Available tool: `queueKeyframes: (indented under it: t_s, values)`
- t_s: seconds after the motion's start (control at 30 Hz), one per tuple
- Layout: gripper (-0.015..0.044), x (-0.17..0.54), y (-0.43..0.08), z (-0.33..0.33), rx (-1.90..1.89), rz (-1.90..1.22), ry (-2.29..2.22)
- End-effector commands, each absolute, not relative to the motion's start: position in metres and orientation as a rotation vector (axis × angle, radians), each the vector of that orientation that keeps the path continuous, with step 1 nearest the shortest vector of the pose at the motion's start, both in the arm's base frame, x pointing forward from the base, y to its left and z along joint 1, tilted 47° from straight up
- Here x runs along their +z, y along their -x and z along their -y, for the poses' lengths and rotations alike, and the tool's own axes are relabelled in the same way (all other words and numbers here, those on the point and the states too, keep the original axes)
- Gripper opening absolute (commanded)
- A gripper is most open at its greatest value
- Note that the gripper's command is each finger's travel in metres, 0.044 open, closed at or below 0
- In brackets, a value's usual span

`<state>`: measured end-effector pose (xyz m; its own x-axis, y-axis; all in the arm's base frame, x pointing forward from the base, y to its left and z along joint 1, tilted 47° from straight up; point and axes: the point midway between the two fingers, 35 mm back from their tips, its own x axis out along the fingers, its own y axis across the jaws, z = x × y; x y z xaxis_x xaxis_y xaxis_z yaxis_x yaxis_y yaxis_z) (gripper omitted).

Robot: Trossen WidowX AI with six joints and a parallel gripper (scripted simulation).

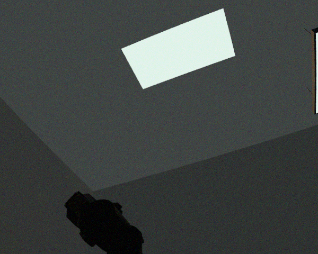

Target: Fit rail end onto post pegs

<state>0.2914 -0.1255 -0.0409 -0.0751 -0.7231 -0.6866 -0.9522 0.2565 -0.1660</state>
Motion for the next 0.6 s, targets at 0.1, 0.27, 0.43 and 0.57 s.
queueKeyframes:
  t_s: [0.1,0.27,0.43,0.57]
  values:
    - [0.0000,-0.0390,-0.2913,0.1274,0.433,-1.852,1.528]
    - [0.0000,-0.0382,-0.2908,0.1287,0.433,-1.852,1.528]
    - [0.0000,-0.0370,-0.2904,0.1297,0.433,-1.852,1.528]
    - [0.0000,-0.0360,-0.2900,0.1302,0.433,-1.852,1.528]
